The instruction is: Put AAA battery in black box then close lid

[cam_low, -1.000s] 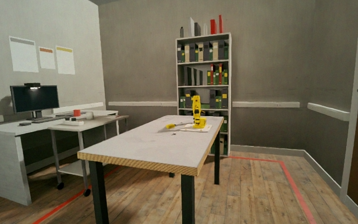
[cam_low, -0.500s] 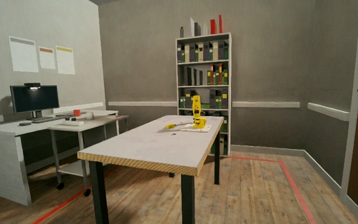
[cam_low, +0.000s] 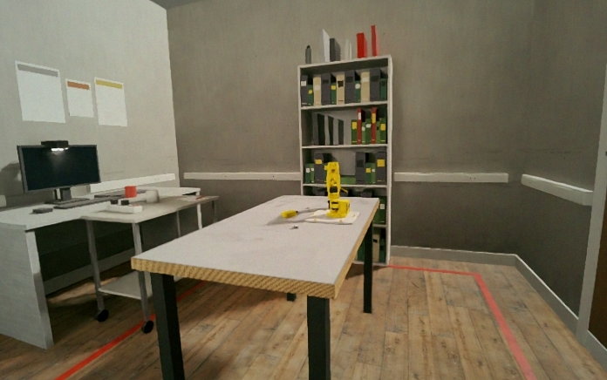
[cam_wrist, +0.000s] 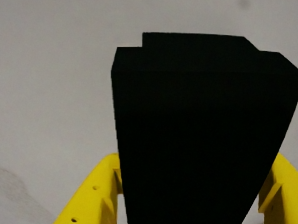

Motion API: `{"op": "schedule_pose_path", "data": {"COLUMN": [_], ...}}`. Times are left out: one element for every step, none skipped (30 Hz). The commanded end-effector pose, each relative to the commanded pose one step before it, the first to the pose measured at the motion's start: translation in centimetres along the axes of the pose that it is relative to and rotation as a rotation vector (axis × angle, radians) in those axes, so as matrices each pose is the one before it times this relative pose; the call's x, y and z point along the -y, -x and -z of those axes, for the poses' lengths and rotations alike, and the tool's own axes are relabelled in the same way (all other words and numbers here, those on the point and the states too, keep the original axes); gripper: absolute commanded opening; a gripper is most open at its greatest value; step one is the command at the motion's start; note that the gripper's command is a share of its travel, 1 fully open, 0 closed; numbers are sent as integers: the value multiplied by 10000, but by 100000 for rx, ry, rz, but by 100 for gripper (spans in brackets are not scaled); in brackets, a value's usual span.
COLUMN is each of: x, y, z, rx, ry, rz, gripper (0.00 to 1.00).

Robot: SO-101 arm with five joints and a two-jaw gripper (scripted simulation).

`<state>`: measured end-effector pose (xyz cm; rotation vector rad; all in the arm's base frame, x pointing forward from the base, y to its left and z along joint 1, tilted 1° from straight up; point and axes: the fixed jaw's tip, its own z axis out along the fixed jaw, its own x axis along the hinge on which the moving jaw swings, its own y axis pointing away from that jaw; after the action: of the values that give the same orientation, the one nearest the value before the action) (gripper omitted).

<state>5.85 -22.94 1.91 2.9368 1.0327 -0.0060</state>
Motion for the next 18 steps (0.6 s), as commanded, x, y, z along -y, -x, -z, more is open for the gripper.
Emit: {"op": "schedule_pose_path", "data": {"x": [3119, -8, -6, -15, -13, -16, -20, -18, -16, -14, -13, -12, -6, 0, 0, 4, 4, 3], "y": [-3900, 4, 9, 8, 7, 18, 11, 16, 15, 14, 19, 13, 7, 0, 0, 9, 8, 8], "z": [-5122, 150, 222, 313, 403, 487, 577, 649, 721, 781, 823, 859, 871, 0, 0, 874, 858, 828], "rx": [-1205, 0, 0, 0, 0, 0, 0, 0, 0, 0, 0, 0, 0, 0, 0, 3, 0, 0], "ry": [-2290, 0, 0, 0, 0, 0, 0, 0, 0, 0, 0, 0, 0, 0, 0, 0, 0, 0], "rz": [1223, 0, 0, 0, 0, 0, 0, 0, 0, 0, 0, 0, 0, 0, 0, 0, 0, 0], "gripper": [23, 23, 23, 23, 23, 23, 23, 23, 23, 23, 23, 23, 23, 23, 23, 23, 23, 23]}}
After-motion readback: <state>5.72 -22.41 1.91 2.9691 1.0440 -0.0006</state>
